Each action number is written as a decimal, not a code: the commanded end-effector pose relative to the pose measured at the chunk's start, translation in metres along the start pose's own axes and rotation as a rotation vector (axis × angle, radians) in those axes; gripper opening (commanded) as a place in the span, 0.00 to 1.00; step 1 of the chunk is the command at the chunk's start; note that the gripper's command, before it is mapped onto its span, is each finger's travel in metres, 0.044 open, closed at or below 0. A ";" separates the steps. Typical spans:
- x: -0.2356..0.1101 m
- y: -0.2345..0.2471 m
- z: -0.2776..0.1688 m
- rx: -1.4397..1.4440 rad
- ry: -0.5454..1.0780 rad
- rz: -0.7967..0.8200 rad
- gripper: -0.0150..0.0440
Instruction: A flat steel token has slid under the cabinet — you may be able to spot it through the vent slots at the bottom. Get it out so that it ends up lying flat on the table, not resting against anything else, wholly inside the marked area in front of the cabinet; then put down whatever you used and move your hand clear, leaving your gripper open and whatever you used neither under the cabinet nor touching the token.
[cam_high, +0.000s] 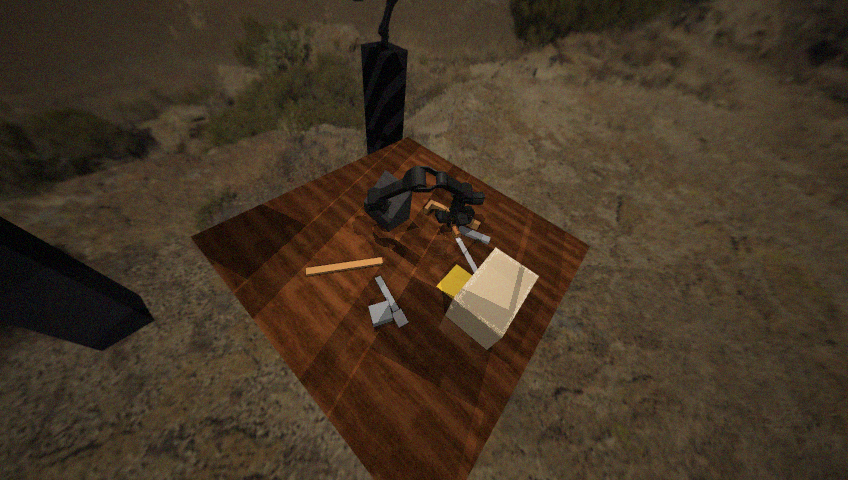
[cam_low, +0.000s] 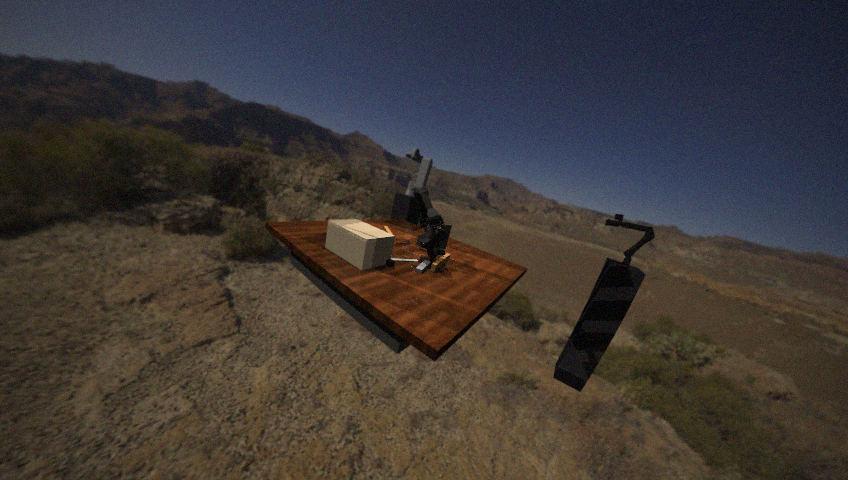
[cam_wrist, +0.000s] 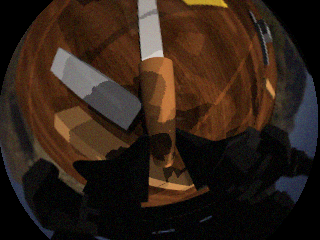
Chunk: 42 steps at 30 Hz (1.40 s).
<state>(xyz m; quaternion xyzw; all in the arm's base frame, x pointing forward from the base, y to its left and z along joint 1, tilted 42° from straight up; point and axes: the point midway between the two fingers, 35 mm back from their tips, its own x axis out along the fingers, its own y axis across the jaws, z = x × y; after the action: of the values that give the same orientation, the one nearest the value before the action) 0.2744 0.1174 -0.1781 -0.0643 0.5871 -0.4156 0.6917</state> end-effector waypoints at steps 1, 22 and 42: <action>0.000 0.001 0.012 0.005 0.002 0.002 0.25; 0.000 0.000 0.055 0.003 0.000 0.000 0.25; 0.000 0.000 0.091 0.004 -0.001 -0.001 0.25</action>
<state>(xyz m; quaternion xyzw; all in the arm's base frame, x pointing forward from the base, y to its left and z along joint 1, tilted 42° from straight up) 0.3451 0.0844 -0.1529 -0.0667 0.5857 -0.4170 0.6918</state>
